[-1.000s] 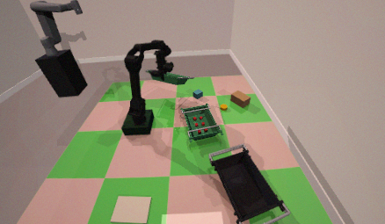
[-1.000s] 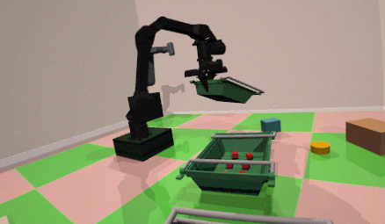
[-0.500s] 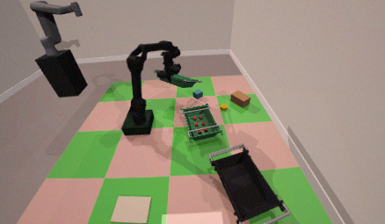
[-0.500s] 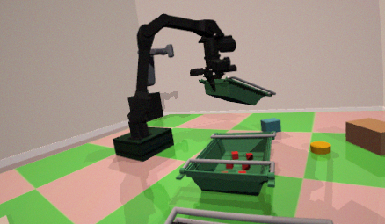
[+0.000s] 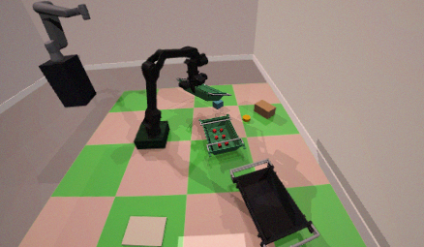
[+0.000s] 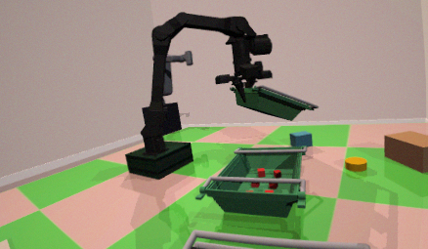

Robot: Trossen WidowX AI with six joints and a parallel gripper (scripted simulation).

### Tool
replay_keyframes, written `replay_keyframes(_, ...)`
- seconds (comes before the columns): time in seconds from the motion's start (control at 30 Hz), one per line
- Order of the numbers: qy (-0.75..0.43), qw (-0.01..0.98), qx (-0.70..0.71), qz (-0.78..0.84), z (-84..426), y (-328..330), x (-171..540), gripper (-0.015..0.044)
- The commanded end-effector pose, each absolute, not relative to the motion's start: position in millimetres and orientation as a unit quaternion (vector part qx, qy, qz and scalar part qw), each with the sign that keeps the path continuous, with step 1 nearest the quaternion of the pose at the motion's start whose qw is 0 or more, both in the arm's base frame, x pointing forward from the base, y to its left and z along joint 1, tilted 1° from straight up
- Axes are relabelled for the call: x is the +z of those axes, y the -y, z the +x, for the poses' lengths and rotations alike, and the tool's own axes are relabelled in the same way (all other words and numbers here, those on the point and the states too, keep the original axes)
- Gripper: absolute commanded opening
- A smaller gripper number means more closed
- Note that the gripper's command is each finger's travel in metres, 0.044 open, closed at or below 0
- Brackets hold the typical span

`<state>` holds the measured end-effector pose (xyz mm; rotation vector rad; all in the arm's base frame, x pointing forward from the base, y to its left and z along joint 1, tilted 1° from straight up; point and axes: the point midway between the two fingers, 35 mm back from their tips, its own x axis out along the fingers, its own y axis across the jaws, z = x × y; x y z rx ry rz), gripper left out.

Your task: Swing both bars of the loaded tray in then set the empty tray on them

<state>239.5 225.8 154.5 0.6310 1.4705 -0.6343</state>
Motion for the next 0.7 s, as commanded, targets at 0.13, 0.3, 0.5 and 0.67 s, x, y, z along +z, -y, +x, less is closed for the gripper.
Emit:
replay_keyframes(0.13, -0.633, 0.647, -0.295, 0.306, 261.1, -201.5, 160.3, 0.0)
replay_keyframes(0.3, -0.626, 0.64, -0.309, 0.32, 272.5, -185.3, 160.6, 0.0)
replay_keyframes(0.5, -0.617, 0.632, -0.326, 0.337, 284.9, -165.1, 160.8, 0.0)
replay_keyframes(0.67, -0.609, 0.625, -0.34, 0.351, 294.1, -147.5, 161.1, 0.0)
